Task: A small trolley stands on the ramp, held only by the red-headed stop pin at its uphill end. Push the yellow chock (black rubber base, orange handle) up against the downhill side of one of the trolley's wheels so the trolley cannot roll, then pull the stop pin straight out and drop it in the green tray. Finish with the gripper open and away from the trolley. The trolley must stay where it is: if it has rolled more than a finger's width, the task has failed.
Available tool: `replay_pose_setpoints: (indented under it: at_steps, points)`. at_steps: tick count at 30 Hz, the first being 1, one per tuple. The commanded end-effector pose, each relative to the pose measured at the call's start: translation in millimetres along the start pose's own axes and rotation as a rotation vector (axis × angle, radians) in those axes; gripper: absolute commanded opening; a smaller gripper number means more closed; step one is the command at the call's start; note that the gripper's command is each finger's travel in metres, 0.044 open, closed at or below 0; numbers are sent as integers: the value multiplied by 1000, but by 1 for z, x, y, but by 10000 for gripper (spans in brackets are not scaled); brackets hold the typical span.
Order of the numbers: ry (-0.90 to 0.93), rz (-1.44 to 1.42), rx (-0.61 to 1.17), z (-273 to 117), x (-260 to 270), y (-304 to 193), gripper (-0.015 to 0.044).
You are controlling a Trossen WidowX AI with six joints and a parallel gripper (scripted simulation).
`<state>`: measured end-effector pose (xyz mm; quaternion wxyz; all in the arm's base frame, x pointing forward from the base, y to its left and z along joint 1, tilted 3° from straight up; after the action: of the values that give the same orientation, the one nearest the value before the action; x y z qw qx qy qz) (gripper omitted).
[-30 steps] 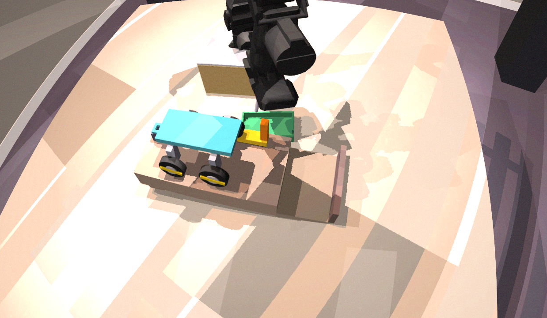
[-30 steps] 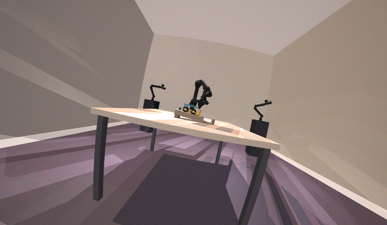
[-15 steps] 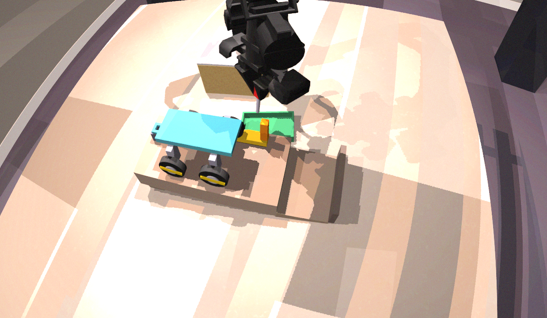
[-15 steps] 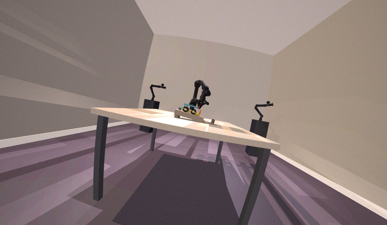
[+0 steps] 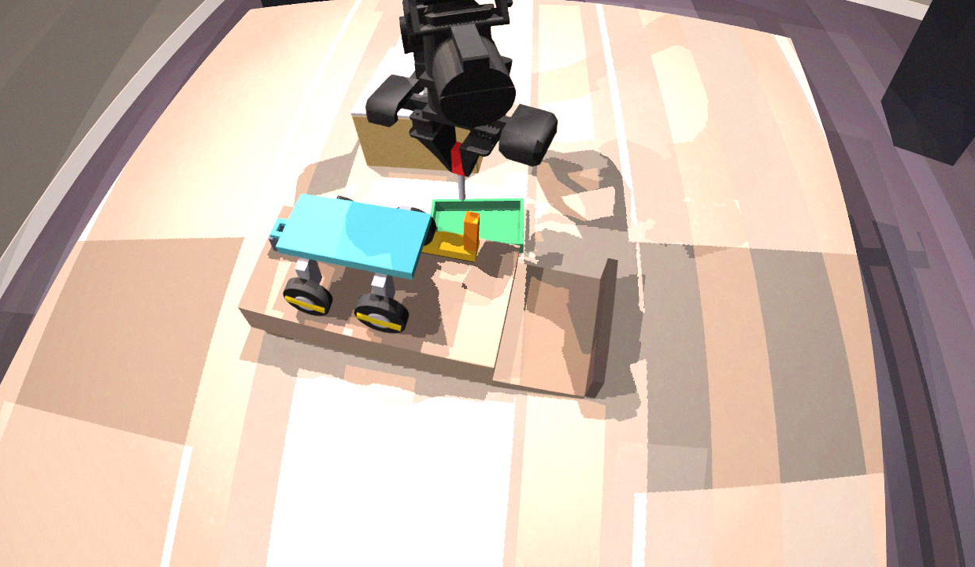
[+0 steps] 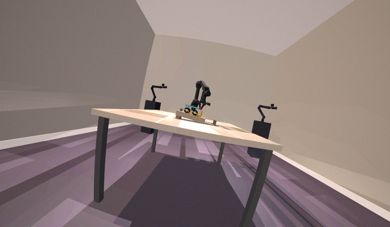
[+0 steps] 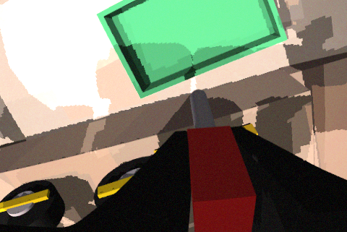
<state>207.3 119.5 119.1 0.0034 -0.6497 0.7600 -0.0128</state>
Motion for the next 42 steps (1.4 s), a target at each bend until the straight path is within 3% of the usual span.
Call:
replay_pose_setpoints:
  at_steps: [1, 9, 31, 42]
  points:
    - [-28, -131, -10, -1, 1, -1, 0]
    - [-66, -351, -24, -2, 4, -4, 0]
    - [-69, -356, -28, 19, 9, 20, 0]
    - [-232, -354, -73, 48, 6, 20, 0]
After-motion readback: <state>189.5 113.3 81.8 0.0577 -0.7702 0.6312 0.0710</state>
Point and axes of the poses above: the point midway between the two fingers, 35 mm back from their tips, its own z axis out along the fingers, its own x axis across the jaws, y = z × x, the point moved 5 cm from there along -z, back along the fingers, and after that the axes turned 4 degrees about z, right-handed, at the moved point
